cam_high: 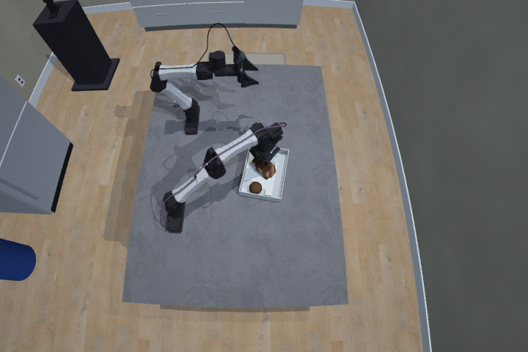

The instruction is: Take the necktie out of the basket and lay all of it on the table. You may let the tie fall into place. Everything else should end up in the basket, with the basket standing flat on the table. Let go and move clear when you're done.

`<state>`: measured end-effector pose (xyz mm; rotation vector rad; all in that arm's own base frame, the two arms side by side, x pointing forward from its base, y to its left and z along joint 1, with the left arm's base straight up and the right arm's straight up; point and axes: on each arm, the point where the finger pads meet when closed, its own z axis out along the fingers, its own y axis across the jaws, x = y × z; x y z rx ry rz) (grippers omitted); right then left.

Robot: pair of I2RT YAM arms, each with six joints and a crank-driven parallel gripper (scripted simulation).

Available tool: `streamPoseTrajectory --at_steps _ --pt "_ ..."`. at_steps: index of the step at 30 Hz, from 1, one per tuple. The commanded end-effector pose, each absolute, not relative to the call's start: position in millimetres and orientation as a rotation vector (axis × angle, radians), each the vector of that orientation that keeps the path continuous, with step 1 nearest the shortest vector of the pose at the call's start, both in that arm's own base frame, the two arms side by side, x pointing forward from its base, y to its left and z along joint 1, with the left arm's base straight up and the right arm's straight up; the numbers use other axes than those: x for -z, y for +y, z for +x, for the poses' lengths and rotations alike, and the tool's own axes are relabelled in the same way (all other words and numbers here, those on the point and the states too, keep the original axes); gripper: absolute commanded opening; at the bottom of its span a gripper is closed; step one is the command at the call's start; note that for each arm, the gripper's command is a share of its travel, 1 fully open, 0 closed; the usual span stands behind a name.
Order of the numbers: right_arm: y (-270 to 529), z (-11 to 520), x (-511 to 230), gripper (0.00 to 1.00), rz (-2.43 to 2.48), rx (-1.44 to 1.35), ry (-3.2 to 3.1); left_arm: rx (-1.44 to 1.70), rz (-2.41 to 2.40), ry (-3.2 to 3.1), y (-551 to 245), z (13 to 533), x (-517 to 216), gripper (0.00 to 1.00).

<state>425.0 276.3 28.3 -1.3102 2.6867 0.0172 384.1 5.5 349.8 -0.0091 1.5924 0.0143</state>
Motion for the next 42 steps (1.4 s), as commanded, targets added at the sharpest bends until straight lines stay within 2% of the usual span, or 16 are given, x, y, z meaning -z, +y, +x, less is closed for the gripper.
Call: streamPoseTrajectory --at_steps 1,42 --pt "282 433 -32 0.80 -1.360 0.005 2.847 -0.014 -0.009 1.592 6 384 -350 1.00" --pt "281 431 17 0.80 -1.363 0.007 2.852 -0.014 -0.009 1.592 6 384 -350 1.00"
